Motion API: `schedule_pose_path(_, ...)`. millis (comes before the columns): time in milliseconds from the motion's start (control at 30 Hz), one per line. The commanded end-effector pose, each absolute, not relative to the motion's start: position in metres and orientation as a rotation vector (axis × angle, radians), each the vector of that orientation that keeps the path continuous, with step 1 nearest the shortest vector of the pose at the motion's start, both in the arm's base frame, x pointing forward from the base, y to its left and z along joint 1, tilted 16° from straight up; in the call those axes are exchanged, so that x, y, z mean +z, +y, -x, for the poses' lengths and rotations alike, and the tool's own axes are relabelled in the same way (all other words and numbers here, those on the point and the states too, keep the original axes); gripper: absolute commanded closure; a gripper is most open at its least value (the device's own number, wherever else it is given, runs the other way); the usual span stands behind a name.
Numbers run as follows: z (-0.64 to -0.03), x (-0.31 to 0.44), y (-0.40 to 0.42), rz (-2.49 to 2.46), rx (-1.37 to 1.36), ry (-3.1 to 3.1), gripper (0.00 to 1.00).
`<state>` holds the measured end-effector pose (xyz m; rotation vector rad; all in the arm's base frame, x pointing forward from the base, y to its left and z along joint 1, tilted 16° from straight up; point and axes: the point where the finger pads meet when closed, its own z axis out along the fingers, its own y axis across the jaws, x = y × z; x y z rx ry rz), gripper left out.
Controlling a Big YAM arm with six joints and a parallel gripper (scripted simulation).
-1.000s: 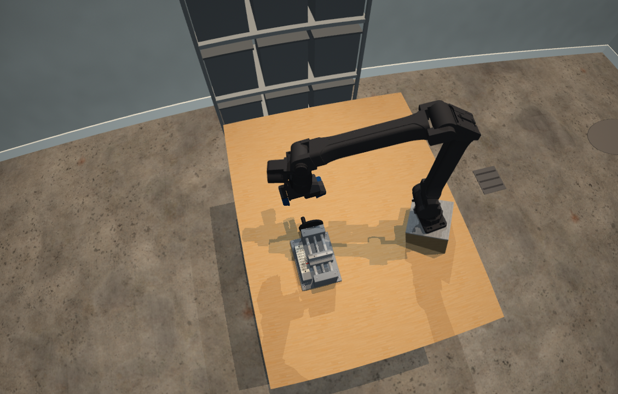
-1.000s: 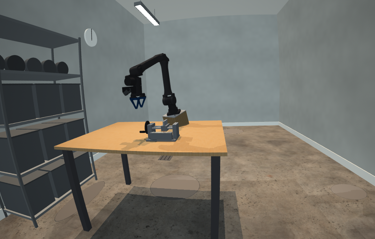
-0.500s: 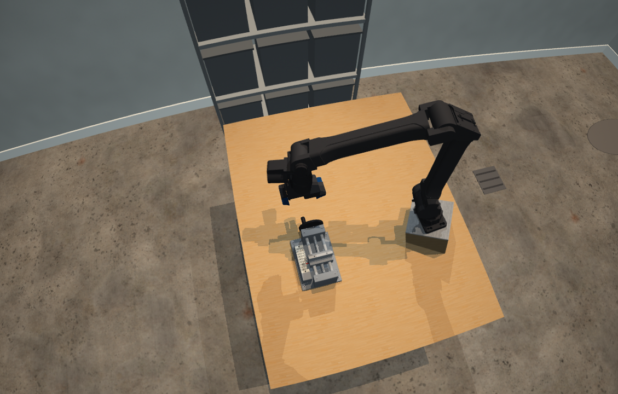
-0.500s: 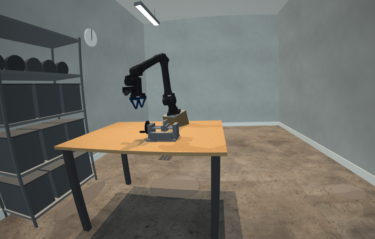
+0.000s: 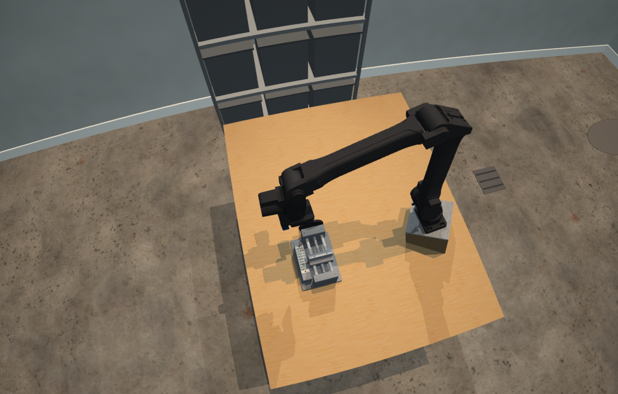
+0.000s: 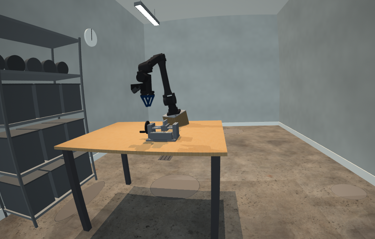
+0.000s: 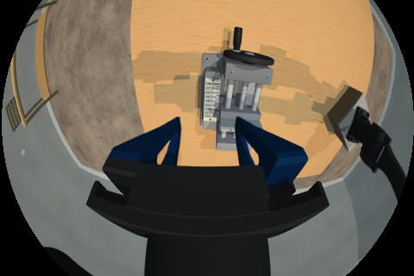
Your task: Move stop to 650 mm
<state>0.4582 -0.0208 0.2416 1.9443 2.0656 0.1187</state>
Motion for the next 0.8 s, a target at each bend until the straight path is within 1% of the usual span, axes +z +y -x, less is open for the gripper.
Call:
schedule_pose_path(0,-0.472,0.252,-0.018,-1.998,0.129,2.006,0.47)
schedule_pose_path(33,-0.457,0.227,-0.028,-2.048,0.067,2.014,0.47)
schedule_pose_path(100,-0.457,0.226,-0.028,-2.048,0.067,2.014,0.47)
schedule_pose_path(333,-0.475,0.172,-0.036,-2.017,0.092,2.025,0.47)
schedule_pose_path(433,-0.476,0.172,-0.036,-2.02,0.092,2.022,0.47)
schedule_pose_path(467,-0.49,0.19,-0.035,-1.997,0.134,1.998,0.47)
schedule_pose_path(567,-0.492,0.196,-0.035,-1.991,0.146,1.99,0.47)
schedule_pose_path(600,-0.487,0.208,-0.035,-1.979,0.17,1.974,0.47)
schedule_pose_path(700,-0.487,0.208,-0.035,-1.98,0.169,1.974,0.47)
schedule_pose_path(767,-0.489,0.193,-0.035,-1.995,0.138,1.994,0.47)
